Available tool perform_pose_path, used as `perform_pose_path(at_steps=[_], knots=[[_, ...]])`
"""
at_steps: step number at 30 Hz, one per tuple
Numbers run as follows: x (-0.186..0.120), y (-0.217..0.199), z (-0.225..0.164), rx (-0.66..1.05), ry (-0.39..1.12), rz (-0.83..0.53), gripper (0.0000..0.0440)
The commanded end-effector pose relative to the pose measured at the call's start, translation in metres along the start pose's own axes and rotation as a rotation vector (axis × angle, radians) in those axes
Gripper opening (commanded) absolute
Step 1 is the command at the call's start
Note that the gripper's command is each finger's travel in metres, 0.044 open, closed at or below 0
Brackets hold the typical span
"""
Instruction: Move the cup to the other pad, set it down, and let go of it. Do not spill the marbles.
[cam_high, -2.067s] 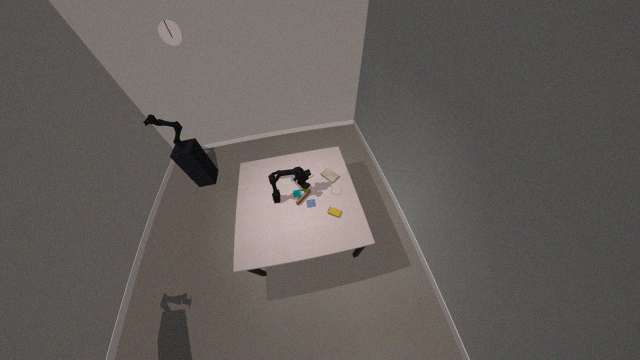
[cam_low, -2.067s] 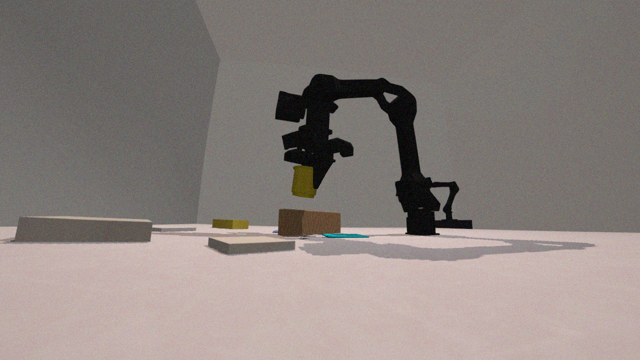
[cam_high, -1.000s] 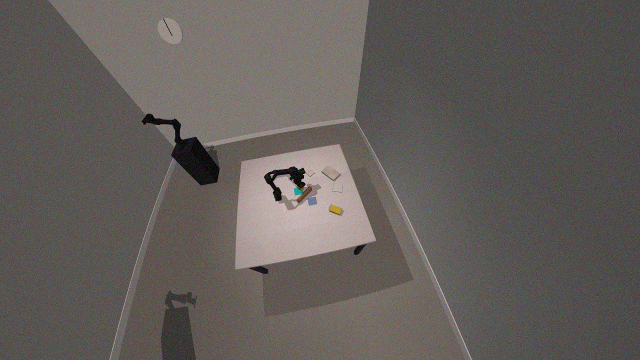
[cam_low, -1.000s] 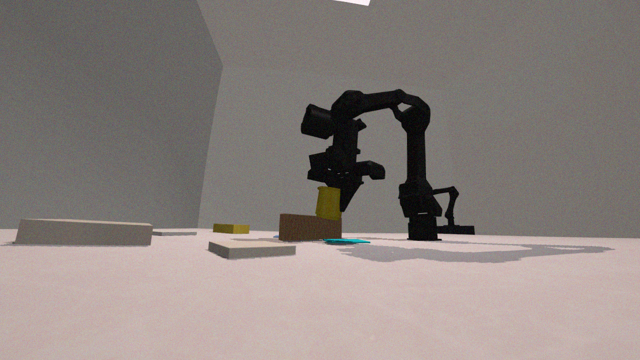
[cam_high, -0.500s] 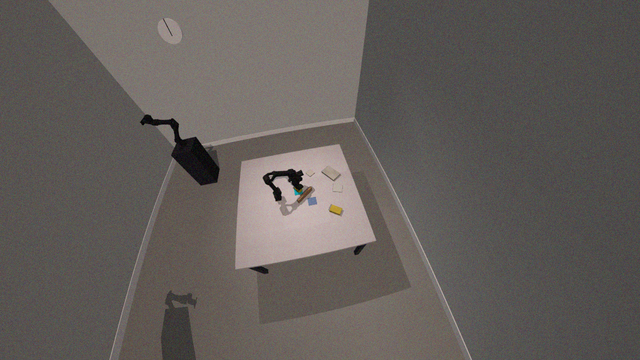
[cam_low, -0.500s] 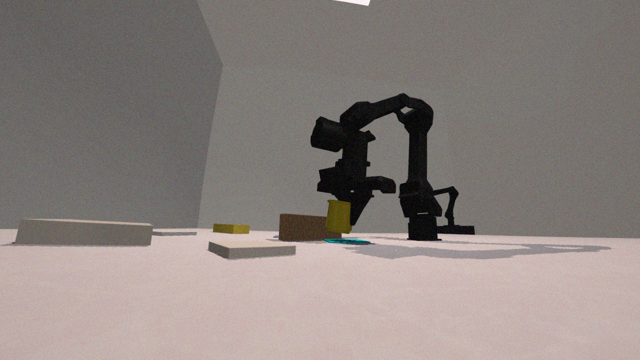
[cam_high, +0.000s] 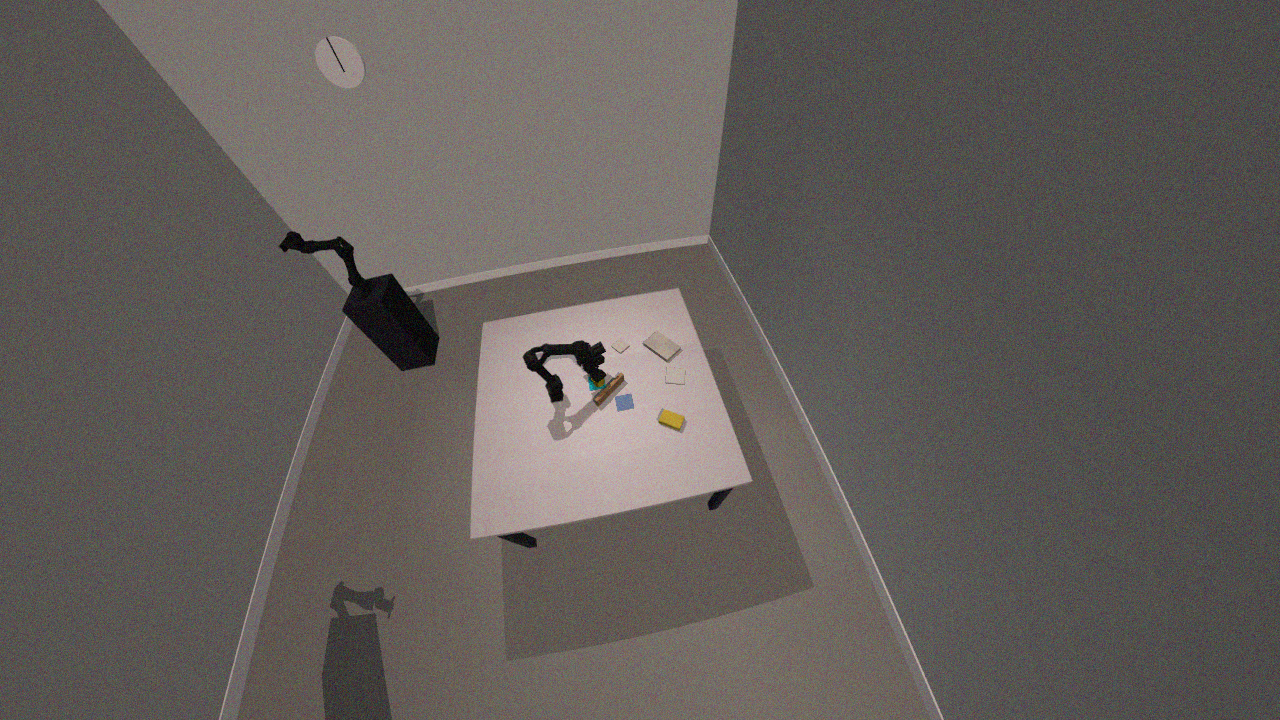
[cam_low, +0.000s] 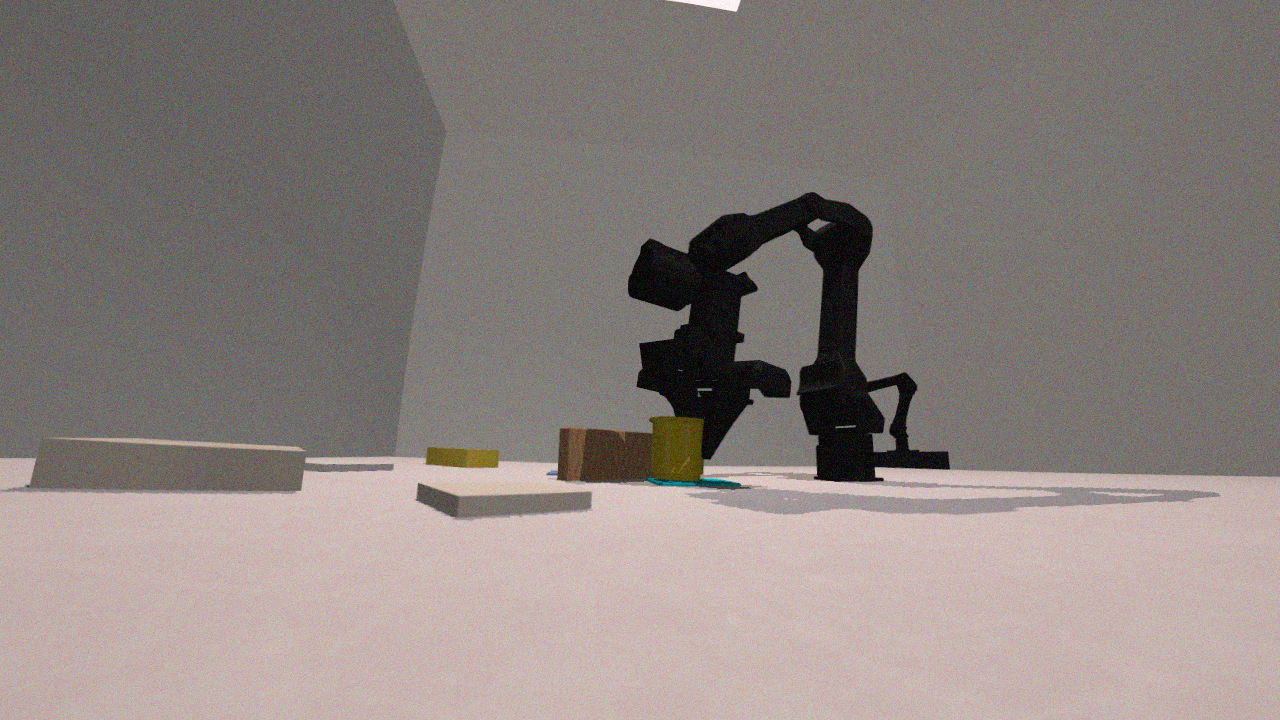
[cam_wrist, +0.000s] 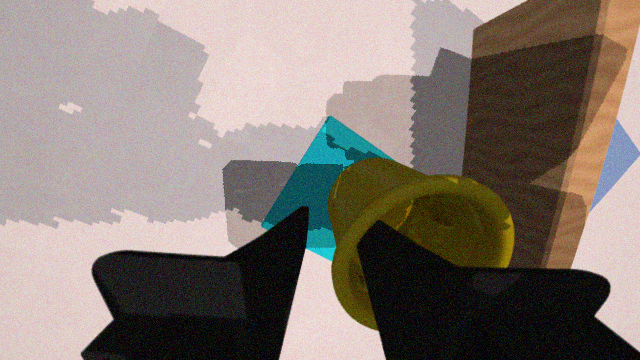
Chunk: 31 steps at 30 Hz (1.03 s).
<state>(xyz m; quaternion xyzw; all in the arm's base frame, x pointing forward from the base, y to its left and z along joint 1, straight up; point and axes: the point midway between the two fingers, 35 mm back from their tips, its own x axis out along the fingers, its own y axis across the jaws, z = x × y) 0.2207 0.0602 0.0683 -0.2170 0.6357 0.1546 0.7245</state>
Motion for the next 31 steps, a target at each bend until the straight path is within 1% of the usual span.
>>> perform_pose_path(at_steps=[1,4,14,28,31], knots=[[-0.004,0.0,0.003,0.019,-0.037,0.008,0.0157],[-0.007,0.001,0.002,0.025,-0.058,0.017,0.0162],[-0.02,0.003,-0.004,0.049,-0.112,0.041,0.0201],[-0.05,0.001,-0.006,0.096,-0.216,0.044,0.0285],[-0.059,-0.002,-0.005,0.105,-0.245,0.038,0.0314]])
